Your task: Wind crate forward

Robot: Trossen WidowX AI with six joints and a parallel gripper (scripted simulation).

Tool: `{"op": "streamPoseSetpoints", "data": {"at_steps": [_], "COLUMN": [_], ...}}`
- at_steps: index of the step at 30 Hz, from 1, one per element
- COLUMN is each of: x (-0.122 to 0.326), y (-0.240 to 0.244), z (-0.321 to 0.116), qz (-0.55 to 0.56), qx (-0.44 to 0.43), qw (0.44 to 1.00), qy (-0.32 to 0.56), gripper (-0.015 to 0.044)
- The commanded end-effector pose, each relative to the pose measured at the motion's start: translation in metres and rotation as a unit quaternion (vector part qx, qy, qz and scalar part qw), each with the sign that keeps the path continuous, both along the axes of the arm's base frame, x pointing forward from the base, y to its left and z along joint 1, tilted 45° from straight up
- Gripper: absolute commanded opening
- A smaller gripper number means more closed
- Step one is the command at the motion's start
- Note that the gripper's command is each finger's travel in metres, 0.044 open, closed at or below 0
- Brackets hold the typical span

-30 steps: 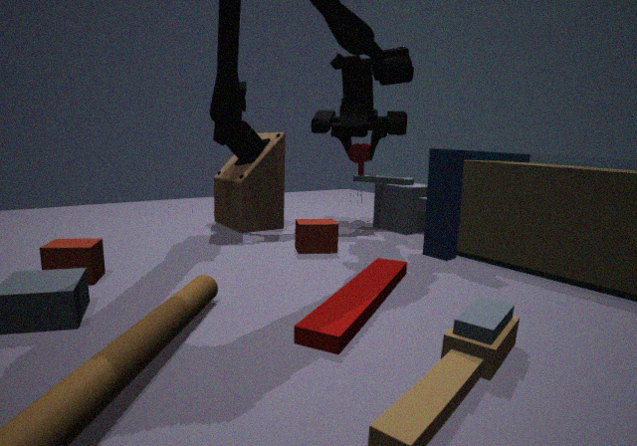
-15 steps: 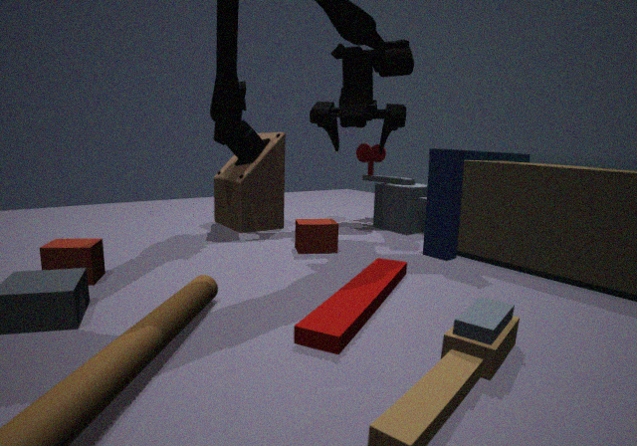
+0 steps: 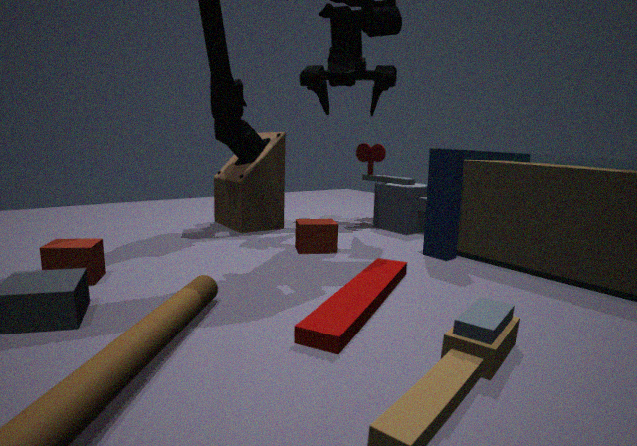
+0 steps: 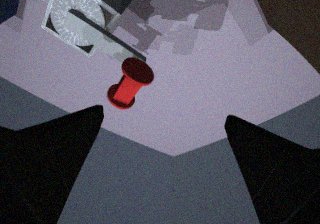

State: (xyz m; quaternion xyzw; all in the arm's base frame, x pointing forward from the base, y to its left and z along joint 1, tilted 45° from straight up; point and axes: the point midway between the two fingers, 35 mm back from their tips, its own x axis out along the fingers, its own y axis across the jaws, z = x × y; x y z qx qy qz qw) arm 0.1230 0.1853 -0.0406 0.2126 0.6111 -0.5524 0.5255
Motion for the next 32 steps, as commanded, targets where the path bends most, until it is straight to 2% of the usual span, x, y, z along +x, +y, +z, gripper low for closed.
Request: {"op": "streamPoseSetpoints", "data": {"at_steps": [1,6,22,32], "x": [-0.006,0.01,0.117,0.121], "y": [0.007,0.014,0.057,0.057], "z": [0.025,0.013,-0.048,-0.051], "qz": [-0.002,0.012,0.102,0.106], "qx": [0.006,-0.006,-0.179,-0.186], "qw": [1.0,1.0,0.976,0.974], "qy": [-0.003,-0.012,-0.073,-0.075], "gripper": [0.044,0.044,0.044,0.044]}}
